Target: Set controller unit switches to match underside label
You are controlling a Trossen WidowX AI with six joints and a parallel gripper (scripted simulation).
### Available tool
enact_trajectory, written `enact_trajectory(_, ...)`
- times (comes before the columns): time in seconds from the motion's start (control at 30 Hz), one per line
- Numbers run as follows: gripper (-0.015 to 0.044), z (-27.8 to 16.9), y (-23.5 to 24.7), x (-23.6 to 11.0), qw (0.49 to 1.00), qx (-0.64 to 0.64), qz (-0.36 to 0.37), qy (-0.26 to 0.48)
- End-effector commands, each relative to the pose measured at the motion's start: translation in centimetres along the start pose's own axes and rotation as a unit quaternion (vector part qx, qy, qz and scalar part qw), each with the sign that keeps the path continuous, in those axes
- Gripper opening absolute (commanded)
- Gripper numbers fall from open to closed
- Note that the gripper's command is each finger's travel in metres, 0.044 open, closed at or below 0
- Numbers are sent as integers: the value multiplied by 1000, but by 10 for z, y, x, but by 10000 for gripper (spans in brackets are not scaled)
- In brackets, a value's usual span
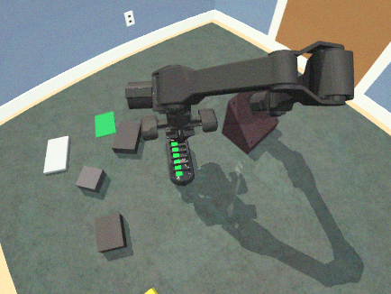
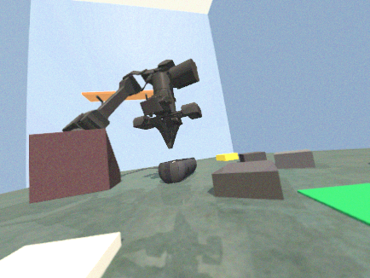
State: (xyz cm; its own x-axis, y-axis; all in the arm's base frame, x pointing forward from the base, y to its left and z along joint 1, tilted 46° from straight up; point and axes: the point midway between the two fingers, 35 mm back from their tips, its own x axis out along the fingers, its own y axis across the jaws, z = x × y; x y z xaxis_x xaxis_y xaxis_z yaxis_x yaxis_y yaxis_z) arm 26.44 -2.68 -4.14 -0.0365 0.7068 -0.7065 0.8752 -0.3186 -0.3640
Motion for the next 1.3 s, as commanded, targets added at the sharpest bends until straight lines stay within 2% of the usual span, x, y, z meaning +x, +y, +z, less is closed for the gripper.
enact_trajectory(0.0,0,-15,14,-1,1000,-4,1,-1)
enact_trajectory(1.27,0,-19,19,43,1000,-3,1,0)
